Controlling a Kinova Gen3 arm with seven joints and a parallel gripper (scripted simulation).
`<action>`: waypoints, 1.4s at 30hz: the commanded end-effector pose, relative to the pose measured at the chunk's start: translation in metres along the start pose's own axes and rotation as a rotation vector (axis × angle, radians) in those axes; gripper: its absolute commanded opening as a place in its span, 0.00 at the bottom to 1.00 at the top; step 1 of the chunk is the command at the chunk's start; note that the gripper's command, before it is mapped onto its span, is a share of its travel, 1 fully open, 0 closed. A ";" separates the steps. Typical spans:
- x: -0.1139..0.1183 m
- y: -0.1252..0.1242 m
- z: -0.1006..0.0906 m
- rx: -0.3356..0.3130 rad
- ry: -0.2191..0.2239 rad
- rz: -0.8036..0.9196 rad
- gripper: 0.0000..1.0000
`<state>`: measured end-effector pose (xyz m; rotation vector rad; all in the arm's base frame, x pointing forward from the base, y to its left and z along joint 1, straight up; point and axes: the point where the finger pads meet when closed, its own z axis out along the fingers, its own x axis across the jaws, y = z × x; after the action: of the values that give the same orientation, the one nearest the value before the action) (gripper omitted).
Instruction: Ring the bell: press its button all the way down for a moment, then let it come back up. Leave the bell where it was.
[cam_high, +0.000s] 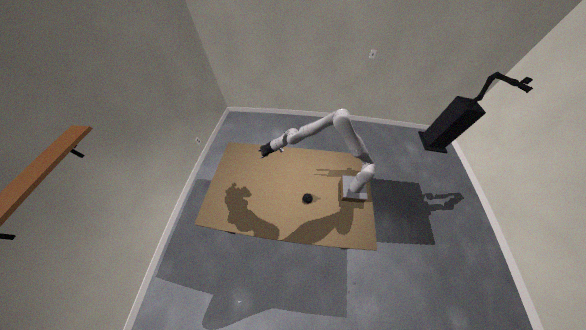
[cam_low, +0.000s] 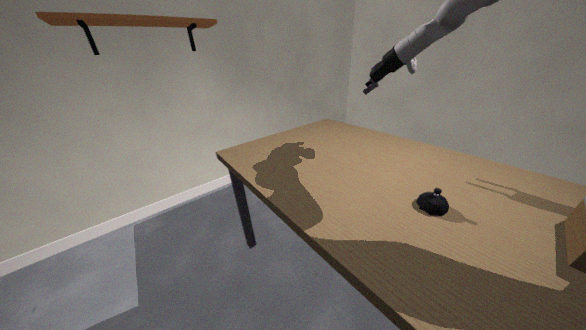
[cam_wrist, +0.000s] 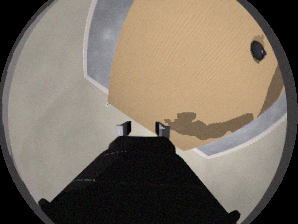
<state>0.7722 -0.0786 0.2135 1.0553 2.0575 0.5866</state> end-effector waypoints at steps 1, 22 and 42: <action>0.041 0.004 0.000 0.025 0.049 -0.005 1.00; 0.242 -0.087 -0.064 0.408 0.274 0.153 1.00; 0.267 -0.103 -0.082 0.474 0.293 0.178 1.00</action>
<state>0.5525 0.0787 0.0862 1.5140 2.4483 0.3572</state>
